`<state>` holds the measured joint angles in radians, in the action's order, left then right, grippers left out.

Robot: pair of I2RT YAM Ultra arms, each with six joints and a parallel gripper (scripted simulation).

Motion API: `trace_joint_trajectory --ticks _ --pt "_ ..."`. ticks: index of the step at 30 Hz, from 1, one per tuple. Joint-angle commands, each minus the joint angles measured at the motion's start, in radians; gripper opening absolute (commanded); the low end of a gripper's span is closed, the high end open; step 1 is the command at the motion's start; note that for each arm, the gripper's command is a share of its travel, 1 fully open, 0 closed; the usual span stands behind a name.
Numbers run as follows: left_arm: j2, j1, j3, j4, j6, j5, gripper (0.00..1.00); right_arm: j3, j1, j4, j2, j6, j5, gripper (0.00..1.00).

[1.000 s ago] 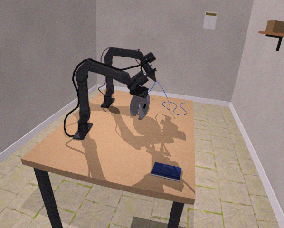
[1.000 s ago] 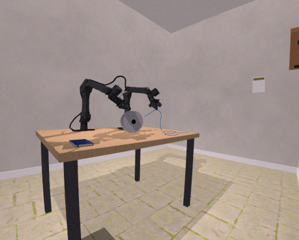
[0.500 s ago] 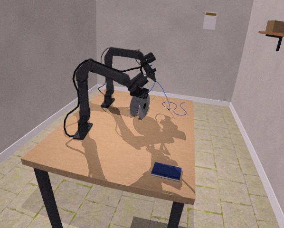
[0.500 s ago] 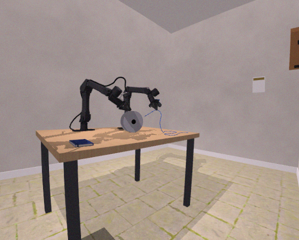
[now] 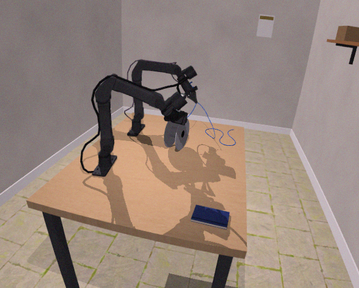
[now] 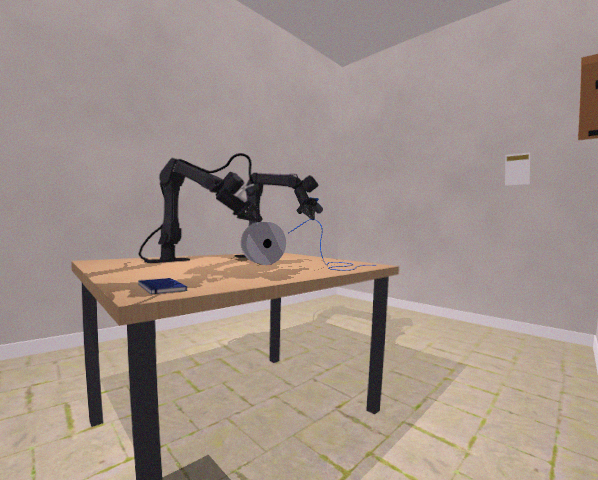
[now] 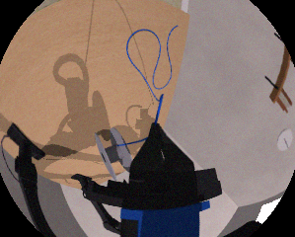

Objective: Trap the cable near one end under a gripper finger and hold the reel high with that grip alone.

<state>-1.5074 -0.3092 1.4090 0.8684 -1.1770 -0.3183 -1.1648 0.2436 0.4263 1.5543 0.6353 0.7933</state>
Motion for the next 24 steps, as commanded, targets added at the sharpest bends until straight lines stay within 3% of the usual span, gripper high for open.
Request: trace_joint_trajectory --ticks 1,6,13,18,20,24 --pt "0.06 0.045 -0.033 -0.022 -0.037 0.033 0.0 0.006 -0.006 -0.003 -0.024 0.005 0.015 0.75" --pt "0.074 0.039 -0.021 -0.026 -0.046 0.044 0.0 0.01 -0.005 -0.005 -0.028 0.005 0.015 0.75" --pt "0.109 0.105 -0.086 -0.044 -0.087 0.07 0.0 0.007 -0.003 -0.005 -0.024 0.003 0.015 0.75" --pt "0.119 0.101 -0.039 -0.039 -0.099 0.081 0.0 0.006 -0.002 -0.007 -0.022 0.002 0.015 0.75" --pt "0.122 0.132 -0.085 -0.041 -0.108 0.087 0.0 0.006 -0.002 -0.007 -0.021 0.002 0.015 0.75" --pt "0.136 0.155 -0.113 -0.04 -0.127 0.102 0.0 0.006 -0.001 -0.008 -0.021 0.001 0.015 0.75"
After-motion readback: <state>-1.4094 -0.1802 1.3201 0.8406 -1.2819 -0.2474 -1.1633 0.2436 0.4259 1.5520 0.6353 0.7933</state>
